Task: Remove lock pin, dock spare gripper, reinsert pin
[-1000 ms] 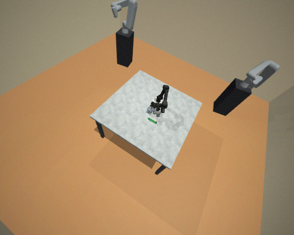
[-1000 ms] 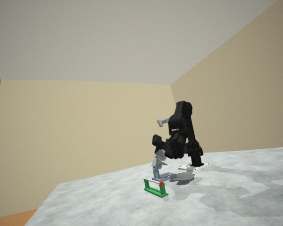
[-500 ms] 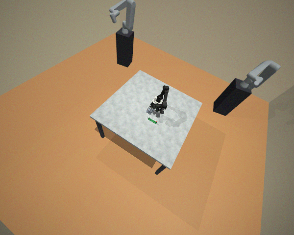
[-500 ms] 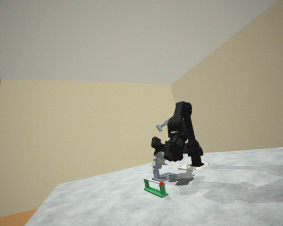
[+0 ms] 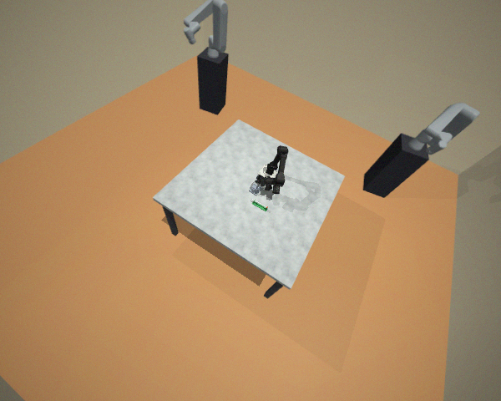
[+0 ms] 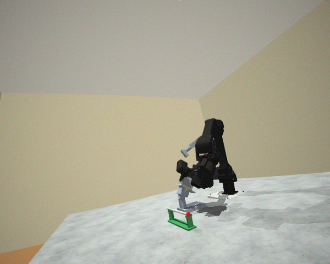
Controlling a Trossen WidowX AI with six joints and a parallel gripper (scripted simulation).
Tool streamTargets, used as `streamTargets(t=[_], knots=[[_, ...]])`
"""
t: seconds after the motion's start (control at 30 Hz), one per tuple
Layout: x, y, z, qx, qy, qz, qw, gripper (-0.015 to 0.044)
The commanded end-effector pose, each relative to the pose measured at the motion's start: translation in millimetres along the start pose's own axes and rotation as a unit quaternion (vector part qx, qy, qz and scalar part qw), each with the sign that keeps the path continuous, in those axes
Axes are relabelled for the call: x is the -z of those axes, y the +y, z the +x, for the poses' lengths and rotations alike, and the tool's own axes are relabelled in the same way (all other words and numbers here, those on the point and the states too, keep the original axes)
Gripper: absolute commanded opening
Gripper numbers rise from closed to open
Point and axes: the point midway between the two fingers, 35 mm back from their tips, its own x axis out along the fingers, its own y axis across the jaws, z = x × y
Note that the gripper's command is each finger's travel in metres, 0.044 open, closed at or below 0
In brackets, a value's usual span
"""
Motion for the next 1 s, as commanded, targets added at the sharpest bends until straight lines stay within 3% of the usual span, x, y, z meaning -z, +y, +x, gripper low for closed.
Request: streamTargets(t=[0.0,0.27,0.97], knots=[[0.1,-0.1,-0.1,0.000,0.000,0.001,1.000,0.0236],[0.1,-0.1,-0.1,0.000,0.000,0.001,1.000,0.0440],[31.3,1.3,-18.2,0.001,0.007,-0.018,1.000,0.0440]])
